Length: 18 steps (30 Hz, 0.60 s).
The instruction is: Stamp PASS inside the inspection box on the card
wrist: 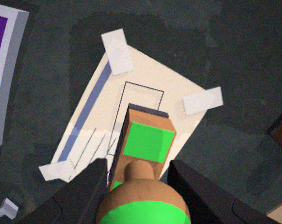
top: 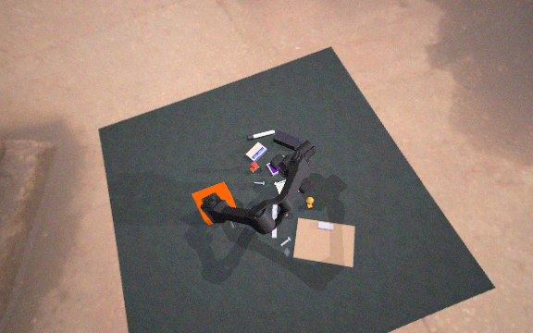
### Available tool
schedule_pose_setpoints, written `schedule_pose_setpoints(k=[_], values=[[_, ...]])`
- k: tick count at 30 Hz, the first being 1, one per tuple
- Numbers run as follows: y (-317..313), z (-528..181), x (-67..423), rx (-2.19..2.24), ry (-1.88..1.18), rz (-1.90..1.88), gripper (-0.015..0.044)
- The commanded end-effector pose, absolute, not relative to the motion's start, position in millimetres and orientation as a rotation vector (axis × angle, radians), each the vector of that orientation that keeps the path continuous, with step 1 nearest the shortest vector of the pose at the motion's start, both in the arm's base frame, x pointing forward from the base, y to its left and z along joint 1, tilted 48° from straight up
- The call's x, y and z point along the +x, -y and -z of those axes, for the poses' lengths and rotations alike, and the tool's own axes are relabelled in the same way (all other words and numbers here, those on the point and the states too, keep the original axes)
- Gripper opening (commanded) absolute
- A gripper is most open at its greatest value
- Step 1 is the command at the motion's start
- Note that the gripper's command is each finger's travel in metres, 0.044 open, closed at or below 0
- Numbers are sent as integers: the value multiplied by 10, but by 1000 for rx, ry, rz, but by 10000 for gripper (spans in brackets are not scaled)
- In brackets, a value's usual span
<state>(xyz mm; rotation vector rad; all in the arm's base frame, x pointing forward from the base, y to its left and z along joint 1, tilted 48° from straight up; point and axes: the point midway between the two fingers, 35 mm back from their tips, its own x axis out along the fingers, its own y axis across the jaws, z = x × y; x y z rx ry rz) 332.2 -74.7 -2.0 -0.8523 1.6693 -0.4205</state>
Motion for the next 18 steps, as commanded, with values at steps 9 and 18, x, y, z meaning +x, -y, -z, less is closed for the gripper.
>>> schedule_pose_setpoints(k=[9, 18], values=[[809, 83, 3307, -859, -1670, 419, 0], [854, 121, 3299, -859, -1669, 419, 0]])
